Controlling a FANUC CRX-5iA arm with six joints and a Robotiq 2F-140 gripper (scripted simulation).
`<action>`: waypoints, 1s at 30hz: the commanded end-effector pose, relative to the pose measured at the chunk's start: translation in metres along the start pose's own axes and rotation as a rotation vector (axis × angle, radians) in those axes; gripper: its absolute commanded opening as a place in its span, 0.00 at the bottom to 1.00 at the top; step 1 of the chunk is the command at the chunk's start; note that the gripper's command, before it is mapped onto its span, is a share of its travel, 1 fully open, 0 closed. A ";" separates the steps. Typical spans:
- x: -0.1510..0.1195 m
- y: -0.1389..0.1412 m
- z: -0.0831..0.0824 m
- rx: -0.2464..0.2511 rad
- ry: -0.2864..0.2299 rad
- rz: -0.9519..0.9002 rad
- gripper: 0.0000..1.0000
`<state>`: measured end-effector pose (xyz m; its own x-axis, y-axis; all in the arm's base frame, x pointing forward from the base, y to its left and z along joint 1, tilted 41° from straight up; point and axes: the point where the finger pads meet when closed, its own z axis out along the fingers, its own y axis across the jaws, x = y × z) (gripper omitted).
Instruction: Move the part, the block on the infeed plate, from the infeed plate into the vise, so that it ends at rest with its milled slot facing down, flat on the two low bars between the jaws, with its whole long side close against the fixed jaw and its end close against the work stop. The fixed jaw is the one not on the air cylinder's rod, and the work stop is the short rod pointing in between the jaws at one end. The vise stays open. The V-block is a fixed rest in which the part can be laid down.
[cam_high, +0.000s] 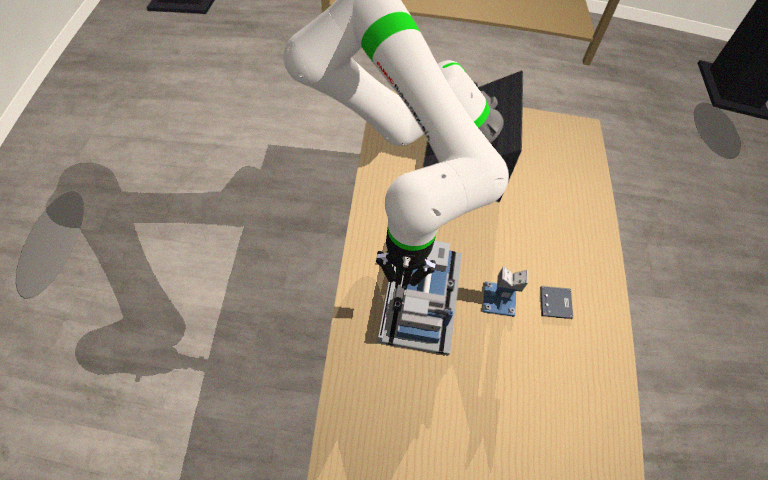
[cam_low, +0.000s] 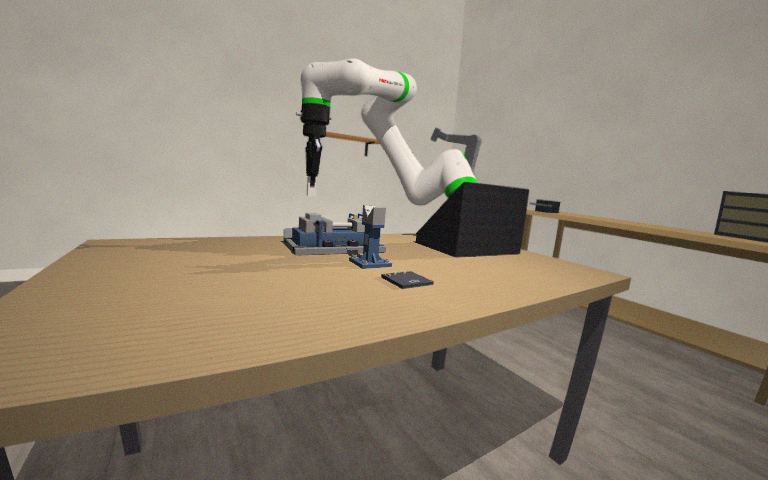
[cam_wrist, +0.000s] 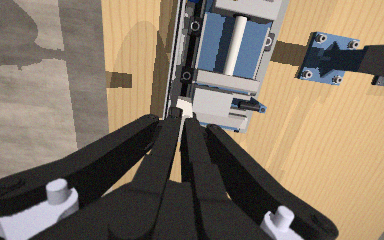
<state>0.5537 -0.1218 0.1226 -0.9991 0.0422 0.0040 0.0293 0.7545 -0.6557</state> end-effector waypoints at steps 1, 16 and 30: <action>0.000 0.000 0.000 0.000 0.000 0.000 0.00; 0.000 0.000 0.003 -0.001 -0.001 0.000 0.00; -0.001 0.000 0.019 -0.001 -0.001 -0.001 0.00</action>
<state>0.5537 -0.1331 0.1097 -0.9991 0.0416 0.0043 0.0287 0.7554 -0.6546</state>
